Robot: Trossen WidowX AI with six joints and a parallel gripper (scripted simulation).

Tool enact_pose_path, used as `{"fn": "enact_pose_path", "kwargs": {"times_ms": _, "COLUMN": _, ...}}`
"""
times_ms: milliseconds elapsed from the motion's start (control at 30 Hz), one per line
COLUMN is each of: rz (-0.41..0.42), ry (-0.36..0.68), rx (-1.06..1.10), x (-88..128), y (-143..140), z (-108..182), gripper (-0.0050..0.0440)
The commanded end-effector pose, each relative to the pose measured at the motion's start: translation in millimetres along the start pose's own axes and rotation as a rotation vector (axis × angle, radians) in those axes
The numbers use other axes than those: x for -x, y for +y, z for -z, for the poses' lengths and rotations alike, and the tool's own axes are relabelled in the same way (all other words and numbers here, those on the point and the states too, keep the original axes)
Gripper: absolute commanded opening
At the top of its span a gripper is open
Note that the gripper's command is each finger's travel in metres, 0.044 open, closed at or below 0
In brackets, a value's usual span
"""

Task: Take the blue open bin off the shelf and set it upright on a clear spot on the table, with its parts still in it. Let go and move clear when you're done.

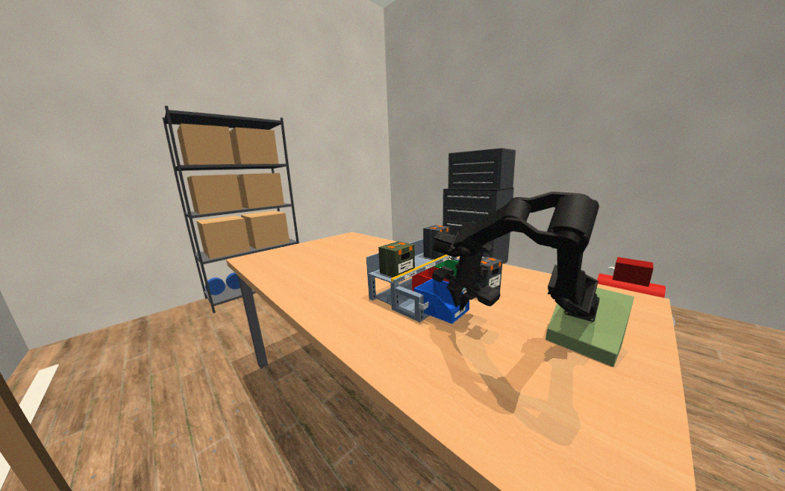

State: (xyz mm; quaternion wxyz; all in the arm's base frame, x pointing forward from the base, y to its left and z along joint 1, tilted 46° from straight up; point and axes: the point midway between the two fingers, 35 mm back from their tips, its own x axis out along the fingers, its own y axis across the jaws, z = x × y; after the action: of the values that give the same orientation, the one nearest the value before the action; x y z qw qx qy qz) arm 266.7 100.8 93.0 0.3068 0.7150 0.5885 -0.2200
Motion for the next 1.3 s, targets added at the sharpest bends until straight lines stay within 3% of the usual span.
{"fn": "enact_pose_path", "kwargs": {"times_ms": 0, "rz": -0.018, "ry": 0.002, "rx": 0.013, "x": 9.8, "y": -21.7, "z": 2.4, "gripper": 0.0000}}
{"fn": "enact_pose_path", "kwargs": {"times_ms": 933, "rz": -0.017, "ry": 0.002, "rx": 0.012, "x": 9.9, "y": -20.3, "z": 2.3, "gripper": 0.0000}}
{"fn": "enact_pose_path", "kwargs": {"times_ms": 1100, "rz": 0.158, "ry": 0.001, "rx": 0.012, "x": 0.9, "y": -22.3, "z": 2.0, "gripper": 0.0000}}
{"fn": "enact_pose_path", "kwargs": {"times_ms": 1267, "rz": 0.158, "ry": 0.001, "rx": 0.012, "x": 0.9, "y": -22.3, "z": 2.0, "gripper": 0.0000}}
